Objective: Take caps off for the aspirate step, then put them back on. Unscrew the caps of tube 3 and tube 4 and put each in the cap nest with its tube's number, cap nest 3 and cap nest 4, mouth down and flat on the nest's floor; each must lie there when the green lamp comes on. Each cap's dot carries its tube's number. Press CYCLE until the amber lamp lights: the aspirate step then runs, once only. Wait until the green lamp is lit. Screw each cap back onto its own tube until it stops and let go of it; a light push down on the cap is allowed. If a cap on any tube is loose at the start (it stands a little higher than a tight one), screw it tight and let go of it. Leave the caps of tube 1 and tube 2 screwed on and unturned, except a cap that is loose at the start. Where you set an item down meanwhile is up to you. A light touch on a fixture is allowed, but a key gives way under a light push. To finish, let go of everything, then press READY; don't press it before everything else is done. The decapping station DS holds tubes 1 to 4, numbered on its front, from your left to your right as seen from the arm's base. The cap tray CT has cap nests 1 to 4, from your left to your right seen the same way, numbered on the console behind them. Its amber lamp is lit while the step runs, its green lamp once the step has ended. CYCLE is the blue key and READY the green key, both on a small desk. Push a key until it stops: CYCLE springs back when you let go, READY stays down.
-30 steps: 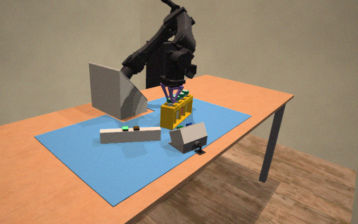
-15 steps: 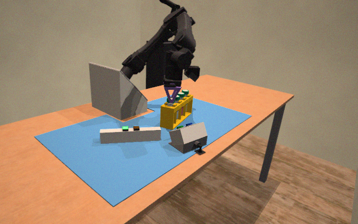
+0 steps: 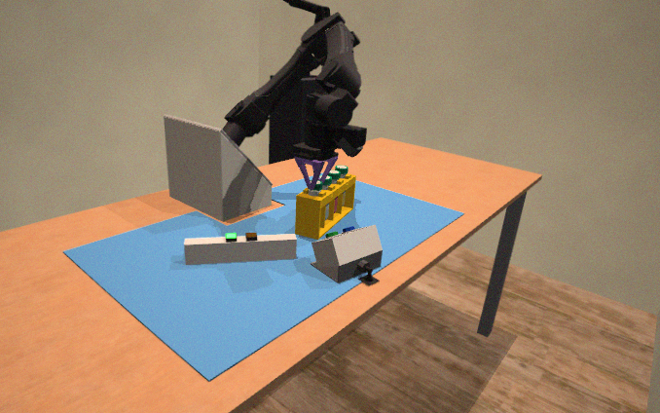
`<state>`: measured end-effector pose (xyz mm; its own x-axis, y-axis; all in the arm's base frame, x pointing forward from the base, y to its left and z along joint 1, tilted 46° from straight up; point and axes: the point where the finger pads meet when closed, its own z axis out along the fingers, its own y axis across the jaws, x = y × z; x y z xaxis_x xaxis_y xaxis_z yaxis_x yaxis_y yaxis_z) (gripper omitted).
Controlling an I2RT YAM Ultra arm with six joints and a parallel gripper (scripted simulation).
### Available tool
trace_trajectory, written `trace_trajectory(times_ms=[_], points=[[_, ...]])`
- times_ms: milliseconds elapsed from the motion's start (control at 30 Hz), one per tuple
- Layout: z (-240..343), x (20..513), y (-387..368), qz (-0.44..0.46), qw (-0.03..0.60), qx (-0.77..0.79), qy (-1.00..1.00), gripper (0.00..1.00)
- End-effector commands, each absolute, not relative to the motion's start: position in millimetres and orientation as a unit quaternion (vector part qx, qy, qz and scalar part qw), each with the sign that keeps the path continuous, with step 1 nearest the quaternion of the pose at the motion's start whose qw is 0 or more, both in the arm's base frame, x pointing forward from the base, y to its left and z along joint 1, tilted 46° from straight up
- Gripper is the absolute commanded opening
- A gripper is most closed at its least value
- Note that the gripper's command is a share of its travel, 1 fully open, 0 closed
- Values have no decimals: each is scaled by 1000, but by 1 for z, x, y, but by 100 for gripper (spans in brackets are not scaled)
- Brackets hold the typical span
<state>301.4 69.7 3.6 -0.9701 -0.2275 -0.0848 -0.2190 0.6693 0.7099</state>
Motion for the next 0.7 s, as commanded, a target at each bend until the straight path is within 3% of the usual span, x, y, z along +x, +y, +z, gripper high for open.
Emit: trace_trajectory(times_ms=[0, 667], points=[[5, 304, 66, -385, 42, 18, -922, 0], [5, 303, 67, -328, 205, -385, -838, 0]])
